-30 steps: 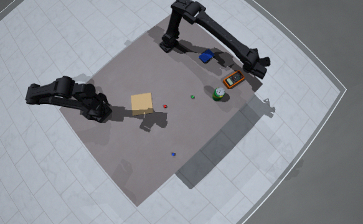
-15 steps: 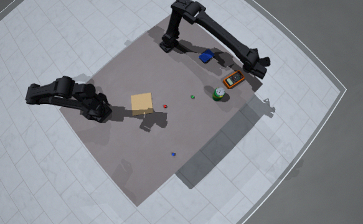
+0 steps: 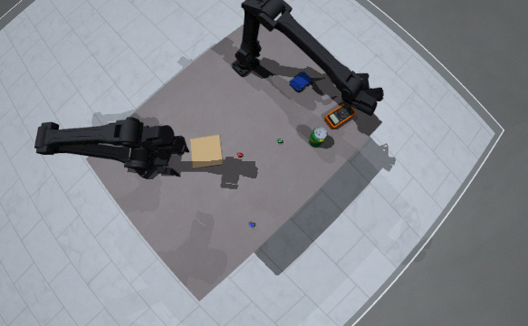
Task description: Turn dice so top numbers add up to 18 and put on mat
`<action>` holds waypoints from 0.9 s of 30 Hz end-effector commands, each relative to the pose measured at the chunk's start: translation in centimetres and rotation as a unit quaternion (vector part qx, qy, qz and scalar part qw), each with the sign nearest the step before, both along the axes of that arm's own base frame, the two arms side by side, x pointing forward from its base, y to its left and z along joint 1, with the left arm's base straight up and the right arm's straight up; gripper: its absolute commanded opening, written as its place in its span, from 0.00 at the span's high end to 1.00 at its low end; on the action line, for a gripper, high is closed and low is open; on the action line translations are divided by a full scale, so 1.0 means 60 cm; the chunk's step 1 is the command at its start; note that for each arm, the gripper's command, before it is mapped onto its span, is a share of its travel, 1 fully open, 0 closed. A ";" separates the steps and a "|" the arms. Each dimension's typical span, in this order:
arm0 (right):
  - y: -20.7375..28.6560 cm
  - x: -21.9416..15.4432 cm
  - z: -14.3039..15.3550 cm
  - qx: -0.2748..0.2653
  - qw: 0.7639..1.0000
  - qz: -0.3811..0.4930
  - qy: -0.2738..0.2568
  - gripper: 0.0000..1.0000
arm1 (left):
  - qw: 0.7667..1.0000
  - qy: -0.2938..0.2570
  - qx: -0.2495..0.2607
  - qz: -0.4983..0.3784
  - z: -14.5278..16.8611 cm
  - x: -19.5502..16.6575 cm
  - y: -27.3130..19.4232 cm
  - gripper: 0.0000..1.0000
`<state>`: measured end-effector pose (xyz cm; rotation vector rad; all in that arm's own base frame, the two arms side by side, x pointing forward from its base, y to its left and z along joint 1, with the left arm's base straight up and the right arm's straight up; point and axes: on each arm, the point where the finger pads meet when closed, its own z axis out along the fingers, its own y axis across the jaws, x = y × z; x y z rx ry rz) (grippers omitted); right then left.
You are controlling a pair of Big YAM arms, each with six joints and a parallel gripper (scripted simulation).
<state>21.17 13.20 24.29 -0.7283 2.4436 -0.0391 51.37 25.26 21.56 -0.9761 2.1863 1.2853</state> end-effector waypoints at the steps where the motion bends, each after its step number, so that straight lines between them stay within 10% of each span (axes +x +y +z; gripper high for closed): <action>1: 0.085 0.074 -0.024 -0.006 0.993 0.115 -0.037 0.00 | 0.999 -0.010 0.012 -0.050 0.029 0.002 -0.020 0.00; 27: 0.276 0.117 -0.272 -0.058 0.882 0.438 -0.167 0.00 | 0.976 0.004 0.037 -0.215 -0.011 -0.031 -0.107 0.00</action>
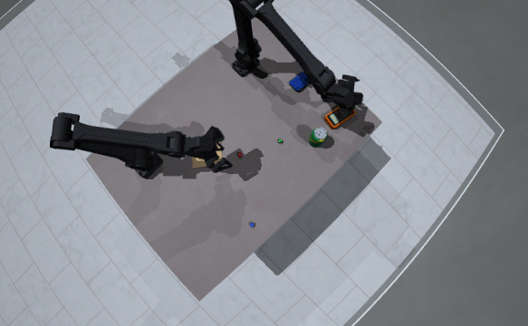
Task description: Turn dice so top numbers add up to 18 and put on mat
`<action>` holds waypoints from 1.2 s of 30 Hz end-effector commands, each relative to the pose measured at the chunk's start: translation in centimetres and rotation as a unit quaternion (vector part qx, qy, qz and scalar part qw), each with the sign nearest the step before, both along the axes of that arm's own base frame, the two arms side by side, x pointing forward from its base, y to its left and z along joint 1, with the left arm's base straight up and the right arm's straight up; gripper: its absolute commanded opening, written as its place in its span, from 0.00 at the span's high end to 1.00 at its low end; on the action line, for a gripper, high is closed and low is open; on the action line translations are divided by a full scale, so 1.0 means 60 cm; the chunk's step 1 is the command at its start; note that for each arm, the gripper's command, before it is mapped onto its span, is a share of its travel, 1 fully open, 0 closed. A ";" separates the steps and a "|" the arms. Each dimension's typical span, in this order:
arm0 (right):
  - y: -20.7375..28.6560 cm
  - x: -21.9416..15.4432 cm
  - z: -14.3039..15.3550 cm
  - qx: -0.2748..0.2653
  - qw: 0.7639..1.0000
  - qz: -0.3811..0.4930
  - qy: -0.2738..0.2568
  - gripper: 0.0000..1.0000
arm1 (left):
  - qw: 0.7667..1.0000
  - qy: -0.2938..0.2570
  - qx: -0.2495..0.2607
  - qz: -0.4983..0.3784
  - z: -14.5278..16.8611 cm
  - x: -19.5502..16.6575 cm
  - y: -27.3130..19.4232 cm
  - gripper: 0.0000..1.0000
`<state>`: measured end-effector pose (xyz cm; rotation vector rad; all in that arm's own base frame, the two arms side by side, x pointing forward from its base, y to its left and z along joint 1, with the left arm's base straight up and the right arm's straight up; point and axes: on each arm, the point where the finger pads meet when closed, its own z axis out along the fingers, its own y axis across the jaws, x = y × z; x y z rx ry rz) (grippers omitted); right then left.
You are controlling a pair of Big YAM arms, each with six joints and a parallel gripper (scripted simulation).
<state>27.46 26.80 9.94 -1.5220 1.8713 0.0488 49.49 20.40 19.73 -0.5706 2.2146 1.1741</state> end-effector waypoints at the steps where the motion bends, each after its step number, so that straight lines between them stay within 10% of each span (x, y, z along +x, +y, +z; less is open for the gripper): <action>1: 0.052 0.010 -0.042 0.000 0.992 0.109 -0.071 0.00 | 0.998 -0.006 0.020 -0.062 0.018 -0.001 -0.030 0.00; 23: 0.073 -0.064 -0.162 -0.012 0.935 0.299 -0.191 0.00 | 0.966 0.020 0.053 -0.253 -0.032 -0.041 -0.130 0.00; 36: 0.073 0.101 -0.088 -0.004 0.936 0.243 -0.254 0.00 | 0.906 0.040 0.078 -0.414 -0.080 -0.074 -0.218 0.00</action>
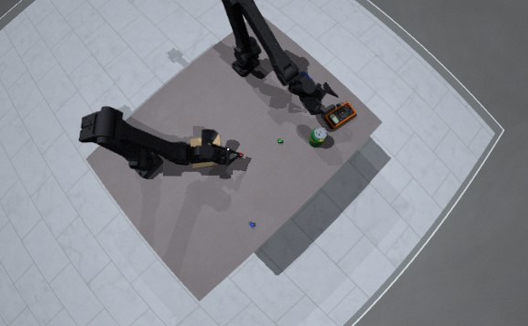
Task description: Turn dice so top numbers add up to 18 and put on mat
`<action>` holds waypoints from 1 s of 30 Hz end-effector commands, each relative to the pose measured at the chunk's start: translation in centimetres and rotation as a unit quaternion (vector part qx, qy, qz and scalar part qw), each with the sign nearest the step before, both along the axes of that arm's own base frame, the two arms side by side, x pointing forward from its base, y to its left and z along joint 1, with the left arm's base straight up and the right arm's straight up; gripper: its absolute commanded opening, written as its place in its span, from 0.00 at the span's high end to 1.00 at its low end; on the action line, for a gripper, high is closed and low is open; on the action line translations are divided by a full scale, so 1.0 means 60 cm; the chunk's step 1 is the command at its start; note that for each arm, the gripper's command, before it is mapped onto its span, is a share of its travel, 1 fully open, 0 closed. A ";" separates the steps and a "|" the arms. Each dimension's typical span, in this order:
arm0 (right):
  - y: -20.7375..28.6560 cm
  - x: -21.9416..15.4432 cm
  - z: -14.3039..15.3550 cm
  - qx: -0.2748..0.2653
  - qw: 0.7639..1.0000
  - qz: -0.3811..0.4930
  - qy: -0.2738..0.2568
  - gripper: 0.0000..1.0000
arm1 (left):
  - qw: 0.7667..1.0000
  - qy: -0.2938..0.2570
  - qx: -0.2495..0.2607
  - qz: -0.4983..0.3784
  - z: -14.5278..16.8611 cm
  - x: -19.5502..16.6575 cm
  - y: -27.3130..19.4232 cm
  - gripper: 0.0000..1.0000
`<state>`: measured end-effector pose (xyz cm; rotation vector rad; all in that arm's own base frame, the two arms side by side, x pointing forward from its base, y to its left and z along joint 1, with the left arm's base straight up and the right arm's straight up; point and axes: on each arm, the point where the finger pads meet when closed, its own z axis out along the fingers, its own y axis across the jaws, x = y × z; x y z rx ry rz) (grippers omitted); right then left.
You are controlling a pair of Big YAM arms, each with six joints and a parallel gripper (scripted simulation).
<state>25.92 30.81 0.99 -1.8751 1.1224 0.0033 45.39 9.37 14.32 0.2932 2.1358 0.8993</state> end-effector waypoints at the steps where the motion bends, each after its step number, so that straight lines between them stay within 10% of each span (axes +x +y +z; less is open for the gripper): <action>1: -0.003 0.143 0.059 0.022 0.997 -0.032 -0.069 0.00 | 0.995 -0.006 0.036 -0.090 0.007 -0.009 -0.043 0.00; 20: -0.128 0.302 0.017 -0.028 0.998 -0.017 -0.045 0.00 | 0.940 0.035 0.068 -0.333 -0.078 -0.060 -0.170 0.00; 30: -0.239 0.382 0.002 -0.023 0.999 -0.010 -0.028 0.00 | 0.861 0.054 0.089 -0.498 -0.122 -0.092 -0.265 0.00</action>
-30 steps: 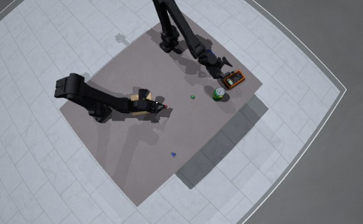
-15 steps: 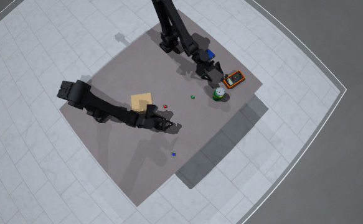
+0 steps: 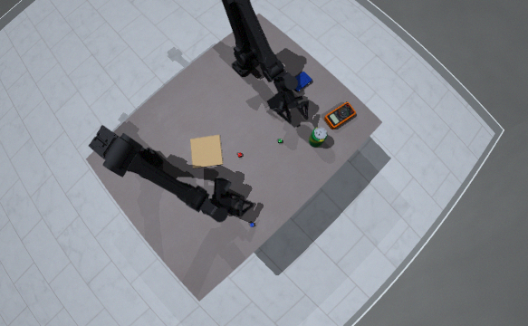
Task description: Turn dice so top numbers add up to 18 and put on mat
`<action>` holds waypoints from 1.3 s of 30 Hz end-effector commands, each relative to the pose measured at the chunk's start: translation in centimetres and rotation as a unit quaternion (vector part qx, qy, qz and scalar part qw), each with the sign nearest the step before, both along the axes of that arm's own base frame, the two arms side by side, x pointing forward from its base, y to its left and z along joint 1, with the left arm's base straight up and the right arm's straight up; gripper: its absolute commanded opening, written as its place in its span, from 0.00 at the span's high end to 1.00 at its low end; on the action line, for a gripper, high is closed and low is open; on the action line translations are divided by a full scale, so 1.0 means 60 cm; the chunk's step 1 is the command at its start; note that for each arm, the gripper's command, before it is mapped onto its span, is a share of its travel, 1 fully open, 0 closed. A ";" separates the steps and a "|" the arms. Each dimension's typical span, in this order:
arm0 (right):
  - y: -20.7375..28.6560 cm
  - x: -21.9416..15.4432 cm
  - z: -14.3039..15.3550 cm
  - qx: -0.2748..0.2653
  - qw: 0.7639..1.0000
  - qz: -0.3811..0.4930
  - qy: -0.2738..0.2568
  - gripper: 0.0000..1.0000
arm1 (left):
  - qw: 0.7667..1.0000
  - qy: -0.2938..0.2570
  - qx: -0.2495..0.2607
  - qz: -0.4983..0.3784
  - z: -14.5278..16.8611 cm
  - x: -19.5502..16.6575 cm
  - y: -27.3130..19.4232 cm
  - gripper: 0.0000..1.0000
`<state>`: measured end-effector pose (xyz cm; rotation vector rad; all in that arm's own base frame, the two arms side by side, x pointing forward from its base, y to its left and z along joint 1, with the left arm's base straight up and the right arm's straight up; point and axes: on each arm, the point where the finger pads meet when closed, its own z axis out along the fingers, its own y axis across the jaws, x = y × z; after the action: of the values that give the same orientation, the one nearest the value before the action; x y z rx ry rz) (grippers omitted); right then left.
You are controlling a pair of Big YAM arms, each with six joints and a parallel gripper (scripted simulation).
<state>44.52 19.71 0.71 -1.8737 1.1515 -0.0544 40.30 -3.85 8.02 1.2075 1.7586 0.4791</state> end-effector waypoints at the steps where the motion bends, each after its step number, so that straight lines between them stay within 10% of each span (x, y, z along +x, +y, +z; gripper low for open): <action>1: -0.063 0.077 0.006 -0.008 1.000 0.010 -0.016 0.00 | 0.993 0.002 0.040 -0.113 -0.022 -0.009 -0.054 0.00; 19: -0.109 0.109 0.019 0.015 1.000 0.005 -0.010 0.00 | 0.947 0.023 0.035 -0.318 -0.060 -0.037 -0.177 0.00; 22: -0.084 0.102 0.027 0.019 1.000 0.018 -0.003 0.34 | 0.956 0.026 0.015 -0.292 -0.040 -0.029 -0.161 0.00; 24: -0.084 0.102 0.027 0.019 1.000 0.018 -0.003 0.34 | 0.956 0.026 0.015 -0.292 -0.040 -0.029 -0.161 0.00; 27: -0.021 0.076 0.038 0.042 0.997 0.054 0.044 0.61 | 0.967 0.052 -0.047 -0.243 -0.002 -0.027 -0.135 0.00; 39: 0.248 -0.043 0.061 0.117 0.934 0.222 0.256 0.61 | 0.959 0.110 -0.232 -0.117 0.135 -0.076 -0.054 0.00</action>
<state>41.60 27.99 2.75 -1.9239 1.0152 0.6014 35.59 -9.25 10.94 1.3323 1.6065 -0.0956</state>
